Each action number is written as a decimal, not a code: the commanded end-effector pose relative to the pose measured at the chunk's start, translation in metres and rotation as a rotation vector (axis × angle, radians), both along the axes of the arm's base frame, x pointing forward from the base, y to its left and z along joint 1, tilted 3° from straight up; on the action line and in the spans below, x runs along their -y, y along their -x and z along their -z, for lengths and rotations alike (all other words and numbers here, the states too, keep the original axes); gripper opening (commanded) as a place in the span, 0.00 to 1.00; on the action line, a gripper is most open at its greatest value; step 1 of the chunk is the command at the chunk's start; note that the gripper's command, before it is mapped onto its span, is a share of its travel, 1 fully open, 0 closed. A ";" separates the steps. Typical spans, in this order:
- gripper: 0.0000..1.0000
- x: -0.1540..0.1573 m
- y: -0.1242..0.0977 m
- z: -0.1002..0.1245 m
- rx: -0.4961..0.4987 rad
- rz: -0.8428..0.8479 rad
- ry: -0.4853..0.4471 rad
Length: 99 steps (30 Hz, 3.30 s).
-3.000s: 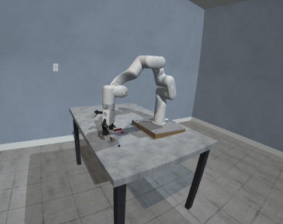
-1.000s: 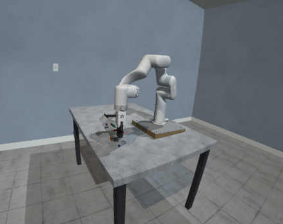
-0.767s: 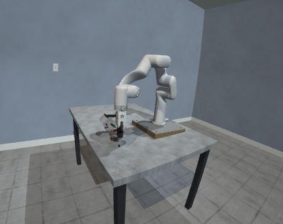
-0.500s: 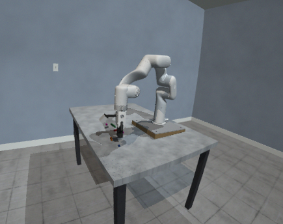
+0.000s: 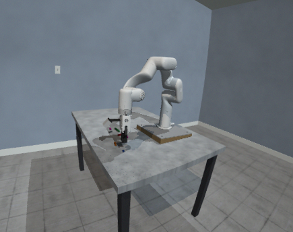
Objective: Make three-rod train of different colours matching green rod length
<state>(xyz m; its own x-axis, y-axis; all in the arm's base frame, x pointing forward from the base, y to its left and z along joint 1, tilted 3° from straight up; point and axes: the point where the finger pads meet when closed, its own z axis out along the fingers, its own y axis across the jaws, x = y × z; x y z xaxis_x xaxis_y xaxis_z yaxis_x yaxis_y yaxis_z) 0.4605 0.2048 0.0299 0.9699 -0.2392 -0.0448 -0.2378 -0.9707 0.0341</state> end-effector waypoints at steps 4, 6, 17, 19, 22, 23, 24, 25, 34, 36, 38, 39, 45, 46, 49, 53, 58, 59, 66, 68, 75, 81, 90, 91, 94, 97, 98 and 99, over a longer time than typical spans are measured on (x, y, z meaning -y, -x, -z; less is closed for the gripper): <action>0.24 -0.001 -0.001 0.000 0.004 0.000 -0.002; 0.24 -0.001 -0.001 0.001 0.004 0.000 -0.002; 0.24 -0.001 -0.001 0.011 0.004 0.000 -0.002; 0.24 -0.001 -0.001 0.014 0.004 0.000 -0.002; 0.24 0.000 -0.001 0.019 0.004 0.000 -0.002; 0.24 0.000 -0.001 0.020 0.004 0.000 -0.002; 0.24 0.000 -0.001 0.022 0.004 0.000 -0.002; 0.24 0.000 -0.001 0.024 0.004 0.000 -0.002; 0.24 0.000 -0.001 0.035 0.004 0.000 -0.002; 0.24 0.000 -0.001 0.038 0.004 0.000 -0.002; 0.24 0.000 -0.001 0.040 0.004 0.000 -0.002; 0.24 0.000 0.000 0.041 0.004 0.000 -0.002; 0.24 0.000 0.000 0.047 0.004 0.000 -0.002; 0.24 0.000 0.000 0.047 0.004 0.000 -0.002; 0.24 0.000 0.000 0.048 0.004 0.000 -0.002; 0.24 0.000 0.000 0.049 0.004 0.000 -0.002; 0.24 0.000 0.000 0.050 0.004 0.000 -0.002; 0.24 0.000 0.000 0.050 0.004 0.000 -0.002; 0.24 0.000 0.000 0.050 0.004 0.000 -0.002; 0.24 0.000 0.000 0.050 0.004 0.000 -0.002; 0.24 0.000 0.000 0.050 0.004 0.000 -0.002; 0.24 0.000 0.000 0.050 0.004 0.000 -0.002; 0.24 0.000 0.000 0.050 0.004 0.000 -0.002; 0.24 0.000 0.000 0.050 0.004 0.000 -0.002; 0.24 0.000 0.000 0.050 0.004 0.000 -0.002; 0.24 0.000 0.000 0.050 0.004 0.000 -0.002; 0.24 0.000 -0.001 0.050 0.004 0.000 -0.002; 0.24 0.000 -0.001 0.050 0.004 0.000 -0.002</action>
<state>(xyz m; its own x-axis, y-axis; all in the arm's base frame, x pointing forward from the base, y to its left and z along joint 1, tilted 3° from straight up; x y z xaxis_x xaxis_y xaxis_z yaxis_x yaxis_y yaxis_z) 0.4592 0.2042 -0.0215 0.9700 -0.2389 -0.0449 -0.2375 -0.9708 0.0336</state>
